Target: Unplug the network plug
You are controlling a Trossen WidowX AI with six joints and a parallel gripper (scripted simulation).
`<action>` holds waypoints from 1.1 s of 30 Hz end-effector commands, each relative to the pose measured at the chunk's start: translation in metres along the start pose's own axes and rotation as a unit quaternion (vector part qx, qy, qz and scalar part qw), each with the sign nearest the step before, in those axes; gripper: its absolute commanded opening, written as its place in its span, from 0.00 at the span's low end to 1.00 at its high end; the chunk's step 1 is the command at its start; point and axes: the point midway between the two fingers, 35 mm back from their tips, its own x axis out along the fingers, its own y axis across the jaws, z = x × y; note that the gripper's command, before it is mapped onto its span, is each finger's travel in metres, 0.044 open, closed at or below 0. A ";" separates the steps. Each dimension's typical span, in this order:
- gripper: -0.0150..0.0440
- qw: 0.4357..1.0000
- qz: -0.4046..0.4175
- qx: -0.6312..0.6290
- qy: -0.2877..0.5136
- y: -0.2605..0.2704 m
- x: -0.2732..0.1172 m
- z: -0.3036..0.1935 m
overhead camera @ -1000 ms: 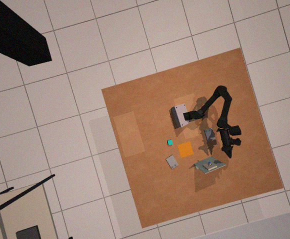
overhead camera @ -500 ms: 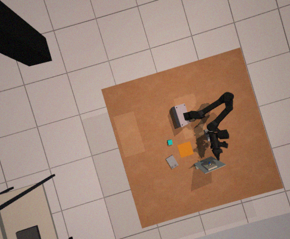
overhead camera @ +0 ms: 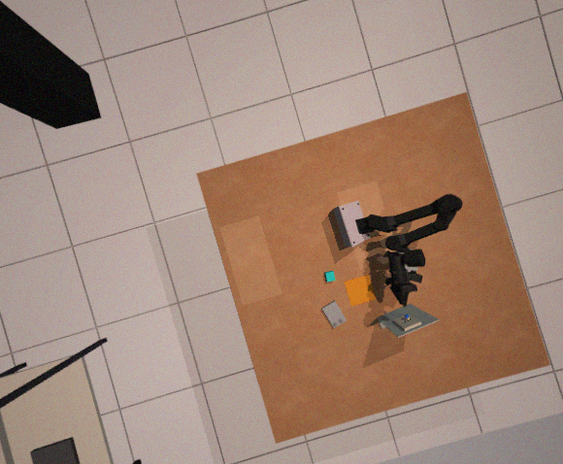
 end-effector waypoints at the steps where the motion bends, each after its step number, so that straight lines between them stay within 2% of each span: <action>1: 0.52 1.000 0.003 -0.016 0.000 0.003 -0.003 -0.004; 33: 0.52 1.000 0.002 -0.016 -0.001 0.003 0.043 0.008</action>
